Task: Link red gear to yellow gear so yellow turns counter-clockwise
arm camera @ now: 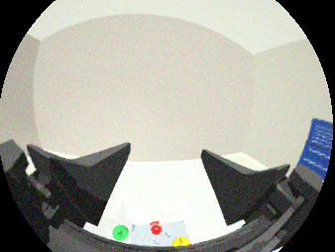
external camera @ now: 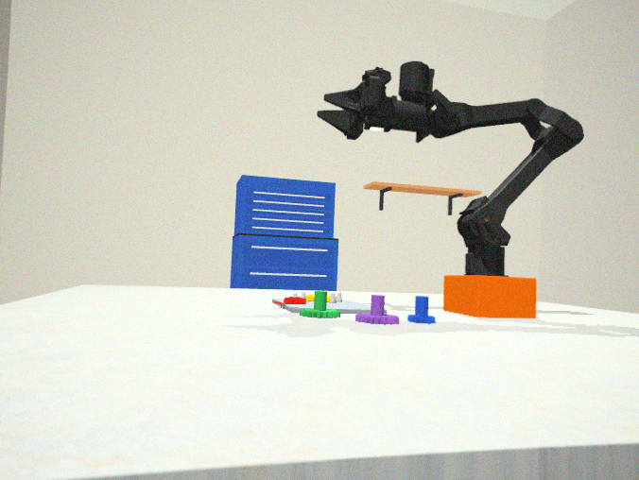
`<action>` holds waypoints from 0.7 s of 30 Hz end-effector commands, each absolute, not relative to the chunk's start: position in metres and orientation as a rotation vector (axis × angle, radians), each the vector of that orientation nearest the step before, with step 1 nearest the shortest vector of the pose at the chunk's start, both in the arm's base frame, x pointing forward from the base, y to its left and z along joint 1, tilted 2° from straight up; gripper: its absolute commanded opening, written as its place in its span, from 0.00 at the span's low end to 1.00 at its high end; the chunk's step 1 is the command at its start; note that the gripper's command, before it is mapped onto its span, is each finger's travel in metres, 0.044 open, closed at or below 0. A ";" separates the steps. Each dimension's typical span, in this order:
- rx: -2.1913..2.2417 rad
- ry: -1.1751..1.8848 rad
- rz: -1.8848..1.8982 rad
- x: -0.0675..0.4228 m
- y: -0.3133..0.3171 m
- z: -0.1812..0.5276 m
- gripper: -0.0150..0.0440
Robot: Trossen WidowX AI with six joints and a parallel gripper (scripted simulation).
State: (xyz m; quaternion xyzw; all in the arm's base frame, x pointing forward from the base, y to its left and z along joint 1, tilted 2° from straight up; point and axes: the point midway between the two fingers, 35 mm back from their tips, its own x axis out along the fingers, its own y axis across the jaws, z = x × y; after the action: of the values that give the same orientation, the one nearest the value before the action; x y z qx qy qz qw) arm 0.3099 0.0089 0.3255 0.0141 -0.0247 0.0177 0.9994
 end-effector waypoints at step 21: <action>-0.402 1.214 0.495 0.306 0.188 0.077 1.00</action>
State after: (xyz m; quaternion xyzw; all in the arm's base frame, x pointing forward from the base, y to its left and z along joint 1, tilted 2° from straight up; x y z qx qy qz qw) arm 0.3221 0.1706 0.1011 -0.1443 0.5068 0.2094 0.8237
